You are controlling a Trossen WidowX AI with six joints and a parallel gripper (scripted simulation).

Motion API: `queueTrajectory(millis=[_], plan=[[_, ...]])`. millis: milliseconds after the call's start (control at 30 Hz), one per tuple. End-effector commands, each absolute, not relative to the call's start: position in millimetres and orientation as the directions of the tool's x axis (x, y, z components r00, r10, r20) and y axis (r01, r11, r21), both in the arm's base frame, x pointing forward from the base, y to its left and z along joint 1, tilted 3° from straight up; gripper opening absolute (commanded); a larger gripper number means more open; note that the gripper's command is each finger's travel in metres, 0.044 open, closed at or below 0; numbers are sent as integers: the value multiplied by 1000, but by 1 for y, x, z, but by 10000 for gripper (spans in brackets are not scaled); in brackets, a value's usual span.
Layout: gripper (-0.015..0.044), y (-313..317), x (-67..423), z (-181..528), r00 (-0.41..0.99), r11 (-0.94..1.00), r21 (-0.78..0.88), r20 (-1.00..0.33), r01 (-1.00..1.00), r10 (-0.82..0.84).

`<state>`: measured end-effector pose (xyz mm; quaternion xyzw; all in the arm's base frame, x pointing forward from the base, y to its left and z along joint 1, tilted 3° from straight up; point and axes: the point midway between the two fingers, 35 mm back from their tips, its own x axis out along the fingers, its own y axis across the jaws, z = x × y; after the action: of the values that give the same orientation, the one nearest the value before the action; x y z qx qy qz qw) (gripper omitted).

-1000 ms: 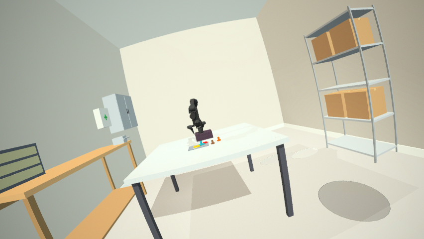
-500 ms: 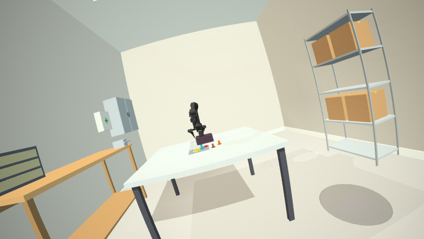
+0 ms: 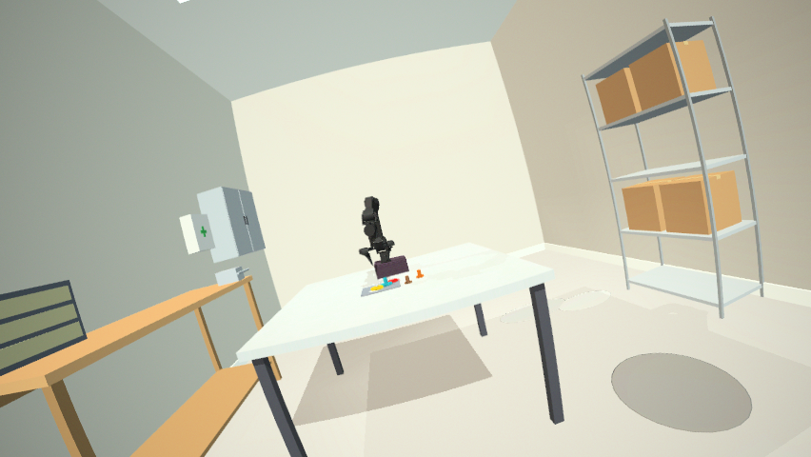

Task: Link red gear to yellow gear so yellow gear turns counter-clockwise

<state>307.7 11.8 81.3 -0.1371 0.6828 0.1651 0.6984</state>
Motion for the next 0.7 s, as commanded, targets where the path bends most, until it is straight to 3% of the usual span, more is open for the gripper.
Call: queueTrajectory(millis=[0,267,667], plan=[[440,12,307,81,10,905,35,-999,-424,44],[440,22,307,83,11,905,35,-999,-424,44],[440,190,247,116,9,903,49,-998,-426,58]])
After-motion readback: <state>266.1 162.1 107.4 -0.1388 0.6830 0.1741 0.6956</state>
